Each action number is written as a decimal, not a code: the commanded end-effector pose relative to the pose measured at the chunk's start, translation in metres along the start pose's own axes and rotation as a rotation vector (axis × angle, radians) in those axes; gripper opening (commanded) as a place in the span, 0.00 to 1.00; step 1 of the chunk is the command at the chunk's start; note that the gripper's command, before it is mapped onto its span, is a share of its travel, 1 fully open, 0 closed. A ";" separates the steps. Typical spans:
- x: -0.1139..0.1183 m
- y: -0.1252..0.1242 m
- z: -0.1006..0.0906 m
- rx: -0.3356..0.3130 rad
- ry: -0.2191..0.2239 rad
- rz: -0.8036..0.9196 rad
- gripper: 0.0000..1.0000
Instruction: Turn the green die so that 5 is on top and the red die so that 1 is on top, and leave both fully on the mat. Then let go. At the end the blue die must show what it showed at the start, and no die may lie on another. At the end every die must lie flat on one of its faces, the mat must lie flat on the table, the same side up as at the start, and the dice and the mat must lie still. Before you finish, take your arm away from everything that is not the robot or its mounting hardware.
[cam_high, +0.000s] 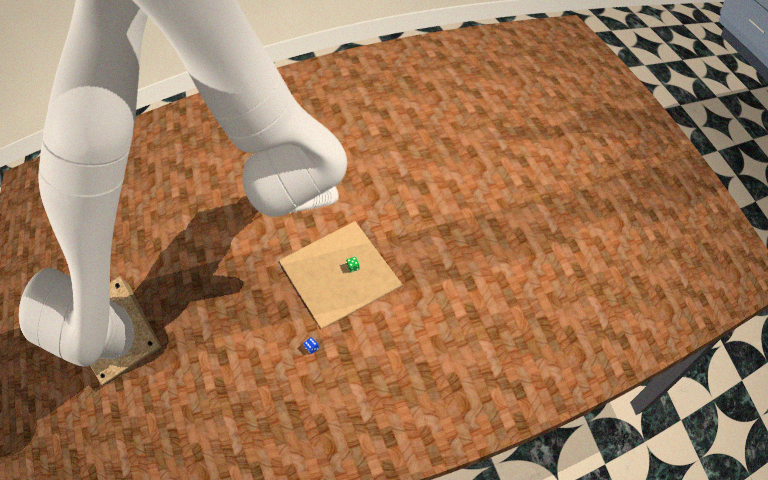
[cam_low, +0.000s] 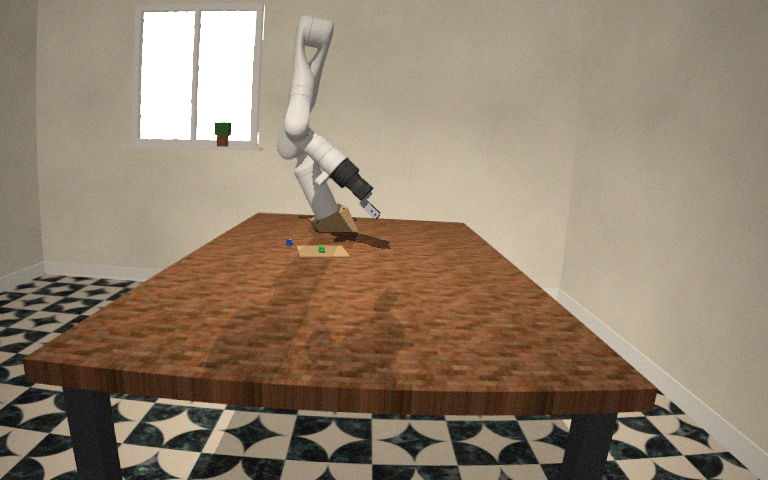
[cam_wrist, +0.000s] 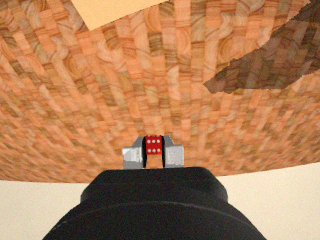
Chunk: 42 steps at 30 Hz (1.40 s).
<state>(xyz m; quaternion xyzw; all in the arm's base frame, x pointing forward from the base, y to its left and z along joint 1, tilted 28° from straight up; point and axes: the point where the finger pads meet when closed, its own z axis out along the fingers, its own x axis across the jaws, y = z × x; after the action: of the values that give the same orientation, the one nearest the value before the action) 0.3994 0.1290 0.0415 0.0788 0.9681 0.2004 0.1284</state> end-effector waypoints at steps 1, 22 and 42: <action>-0.004 -0.019 -0.003 -0.027 -0.010 0.044 0.34; -0.005 -0.021 -0.005 -0.201 -0.019 0.042 0.34; -0.005 -0.030 0.002 -0.205 -0.020 0.041 0.34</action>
<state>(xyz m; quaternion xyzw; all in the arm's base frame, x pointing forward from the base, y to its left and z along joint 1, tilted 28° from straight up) 0.4020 0.1051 0.0329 0.0844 0.9389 0.3015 0.1430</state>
